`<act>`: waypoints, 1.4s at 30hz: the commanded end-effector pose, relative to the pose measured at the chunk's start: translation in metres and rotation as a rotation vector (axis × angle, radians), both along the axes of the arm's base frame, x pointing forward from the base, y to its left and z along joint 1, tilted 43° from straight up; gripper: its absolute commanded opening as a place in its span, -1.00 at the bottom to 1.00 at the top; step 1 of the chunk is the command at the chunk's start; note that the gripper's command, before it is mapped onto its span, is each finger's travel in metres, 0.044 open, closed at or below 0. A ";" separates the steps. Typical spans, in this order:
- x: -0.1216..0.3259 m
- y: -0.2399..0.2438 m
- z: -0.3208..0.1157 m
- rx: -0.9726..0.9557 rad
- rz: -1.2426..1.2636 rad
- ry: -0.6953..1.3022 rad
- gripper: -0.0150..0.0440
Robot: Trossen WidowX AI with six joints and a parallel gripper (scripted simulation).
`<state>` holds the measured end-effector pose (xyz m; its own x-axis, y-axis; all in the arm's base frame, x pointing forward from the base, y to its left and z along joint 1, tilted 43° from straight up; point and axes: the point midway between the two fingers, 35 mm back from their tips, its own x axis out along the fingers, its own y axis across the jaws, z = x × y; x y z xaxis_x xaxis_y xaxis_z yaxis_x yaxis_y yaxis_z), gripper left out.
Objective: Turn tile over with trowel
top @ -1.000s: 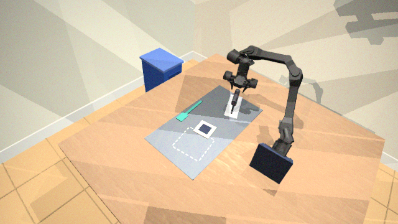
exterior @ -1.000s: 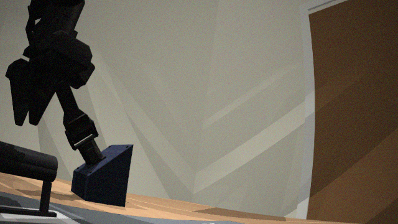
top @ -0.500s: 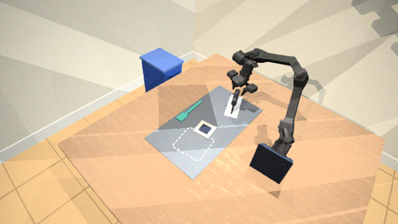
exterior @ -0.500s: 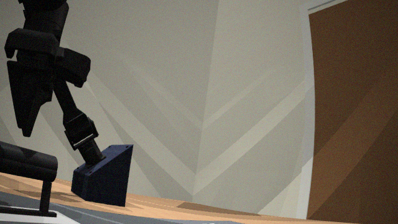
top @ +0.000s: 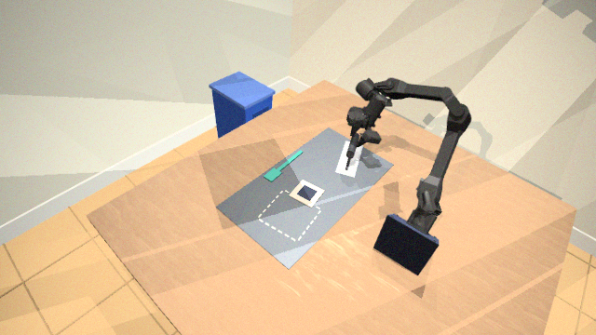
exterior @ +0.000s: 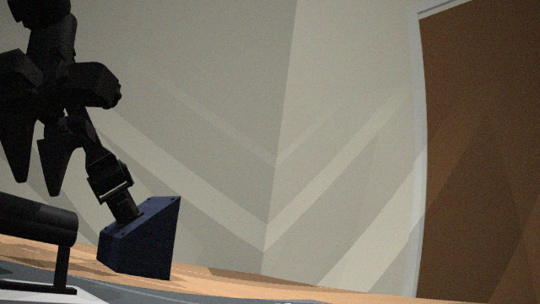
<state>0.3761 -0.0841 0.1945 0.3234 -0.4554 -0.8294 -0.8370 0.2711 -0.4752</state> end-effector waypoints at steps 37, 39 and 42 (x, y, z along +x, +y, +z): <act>-0.017 -0.024 -0.011 0.730 -0.862 -0.658 0.53; -0.018 -0.024 -0.012 0.777 -0.906 -0.684 0.53; -0.020 -0.025 -0.013 0.848 -0.970 -0.721 0.53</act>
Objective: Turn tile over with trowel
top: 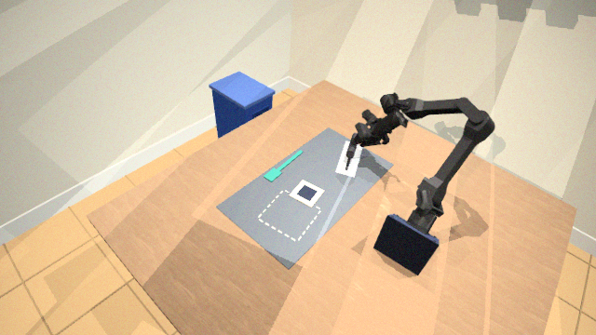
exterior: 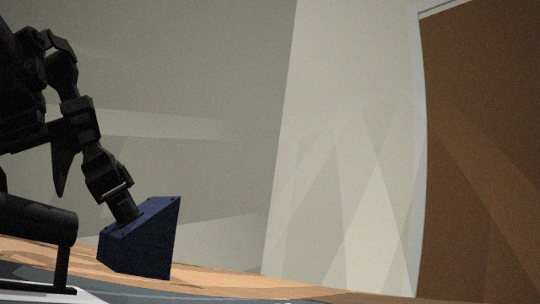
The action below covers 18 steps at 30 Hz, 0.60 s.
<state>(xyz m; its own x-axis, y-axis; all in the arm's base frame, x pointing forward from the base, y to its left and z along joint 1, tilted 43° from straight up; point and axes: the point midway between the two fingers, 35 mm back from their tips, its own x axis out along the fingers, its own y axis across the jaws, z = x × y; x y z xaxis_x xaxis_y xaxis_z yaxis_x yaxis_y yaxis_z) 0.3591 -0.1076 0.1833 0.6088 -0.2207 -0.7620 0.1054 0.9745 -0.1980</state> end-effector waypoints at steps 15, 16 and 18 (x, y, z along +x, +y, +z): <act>-0.014 -0.002 -0.004 0.448 -0.318 -0.259 0.53; -0.014 -0.002 -0.004 0.474 -0.334 -0.271 0.53; -0.016 -0.002 -0.004 0.520 -0.361 -0.293 0.53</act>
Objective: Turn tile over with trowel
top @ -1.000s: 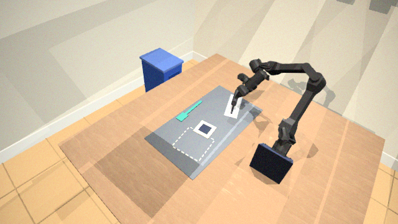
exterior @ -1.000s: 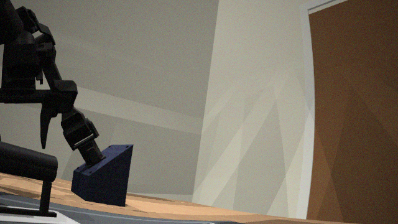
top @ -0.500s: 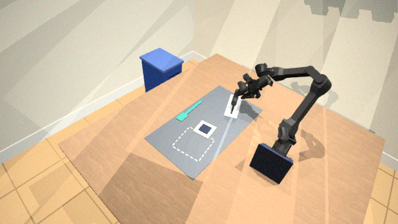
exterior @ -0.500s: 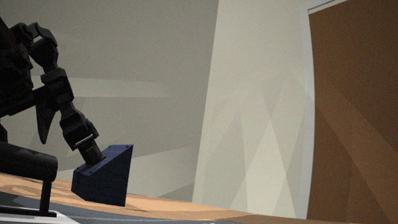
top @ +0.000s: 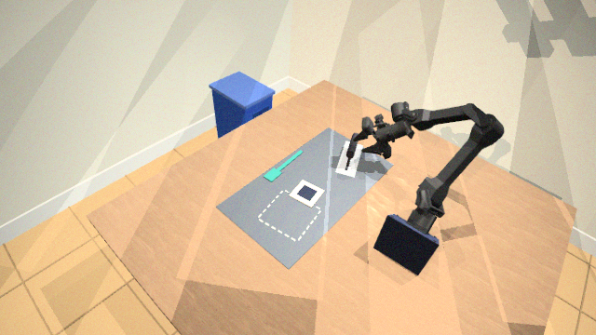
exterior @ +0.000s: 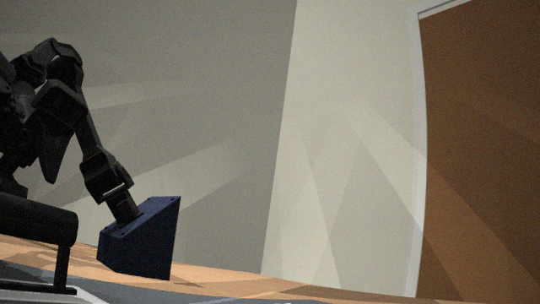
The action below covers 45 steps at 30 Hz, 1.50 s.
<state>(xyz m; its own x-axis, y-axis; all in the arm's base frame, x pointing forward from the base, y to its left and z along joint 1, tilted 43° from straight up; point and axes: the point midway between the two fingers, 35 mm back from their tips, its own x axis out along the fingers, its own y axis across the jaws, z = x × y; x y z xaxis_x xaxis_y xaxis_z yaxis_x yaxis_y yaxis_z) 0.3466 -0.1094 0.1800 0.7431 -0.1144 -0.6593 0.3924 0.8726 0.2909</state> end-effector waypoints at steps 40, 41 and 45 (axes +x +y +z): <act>0.037 -0.007 -0.034 0.110 -0.098 -0.062 0.53; 0.038 -0.007 -0.035 0.110 -0.099 -0.063 0.53; 0.042 -0.008 -0.040 0.112 -0.104 -0.065 0.53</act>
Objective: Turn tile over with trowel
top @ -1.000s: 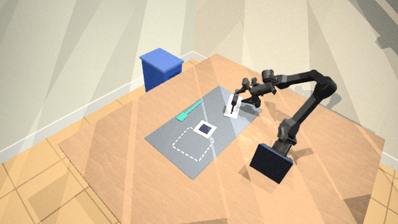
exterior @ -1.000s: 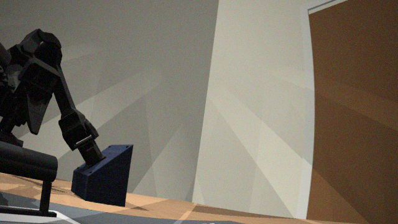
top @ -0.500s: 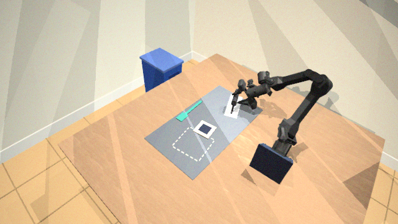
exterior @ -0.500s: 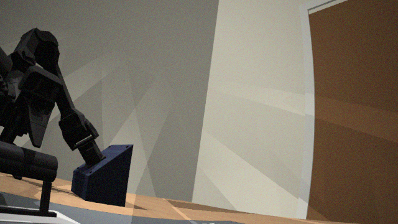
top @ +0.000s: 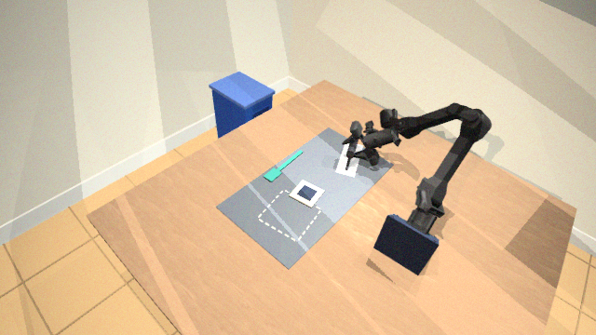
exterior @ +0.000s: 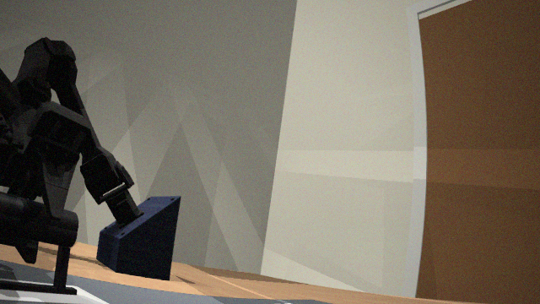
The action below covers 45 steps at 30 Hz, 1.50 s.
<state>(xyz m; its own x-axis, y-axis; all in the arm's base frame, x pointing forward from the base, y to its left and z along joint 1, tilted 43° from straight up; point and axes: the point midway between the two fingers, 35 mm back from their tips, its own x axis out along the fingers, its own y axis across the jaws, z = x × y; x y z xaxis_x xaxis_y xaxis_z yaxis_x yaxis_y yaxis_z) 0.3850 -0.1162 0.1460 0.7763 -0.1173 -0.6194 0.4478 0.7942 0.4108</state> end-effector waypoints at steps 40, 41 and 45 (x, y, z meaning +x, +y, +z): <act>-0.004 0.040 0.037 0.007 -0.009 0.004 -0.49; -0.004 0.040 0.037 0.007 -0.009 0.004 -0.49; -0.002 0.042 0.034 0.003 -0.014 0.000 -0.49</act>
<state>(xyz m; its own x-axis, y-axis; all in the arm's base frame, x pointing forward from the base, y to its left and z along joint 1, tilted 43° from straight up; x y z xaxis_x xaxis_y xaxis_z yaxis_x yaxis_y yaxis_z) 0.3815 -0.0794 0.1806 0.7726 -0.1264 -0.6221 0.4600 0.7869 0.4114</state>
